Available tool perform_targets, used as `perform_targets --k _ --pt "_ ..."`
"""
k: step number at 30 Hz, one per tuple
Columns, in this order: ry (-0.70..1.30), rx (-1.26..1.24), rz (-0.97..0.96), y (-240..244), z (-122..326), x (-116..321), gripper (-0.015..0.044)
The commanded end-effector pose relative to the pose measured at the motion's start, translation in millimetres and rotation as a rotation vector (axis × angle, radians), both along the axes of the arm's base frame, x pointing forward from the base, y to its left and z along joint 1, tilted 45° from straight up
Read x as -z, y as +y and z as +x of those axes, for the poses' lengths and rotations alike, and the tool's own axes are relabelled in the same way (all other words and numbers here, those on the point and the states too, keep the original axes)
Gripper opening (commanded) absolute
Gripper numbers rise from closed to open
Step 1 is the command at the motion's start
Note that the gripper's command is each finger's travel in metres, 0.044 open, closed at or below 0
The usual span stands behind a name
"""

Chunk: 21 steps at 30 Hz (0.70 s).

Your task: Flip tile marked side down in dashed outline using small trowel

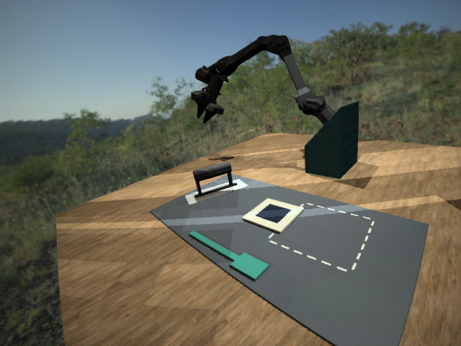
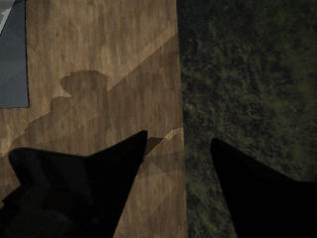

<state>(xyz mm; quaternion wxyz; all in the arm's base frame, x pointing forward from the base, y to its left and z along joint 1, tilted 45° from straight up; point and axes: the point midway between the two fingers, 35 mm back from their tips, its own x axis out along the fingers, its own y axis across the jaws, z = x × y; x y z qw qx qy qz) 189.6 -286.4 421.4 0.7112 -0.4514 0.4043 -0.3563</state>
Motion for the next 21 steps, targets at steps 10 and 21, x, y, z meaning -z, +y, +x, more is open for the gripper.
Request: perform_targets --k 10,21 --pt "-0.038 0.093 0.397 18.7 99.4 106.6 0.027" --pt "0.036 0.305 0.555 96.3 173.8 217.7 0.027"
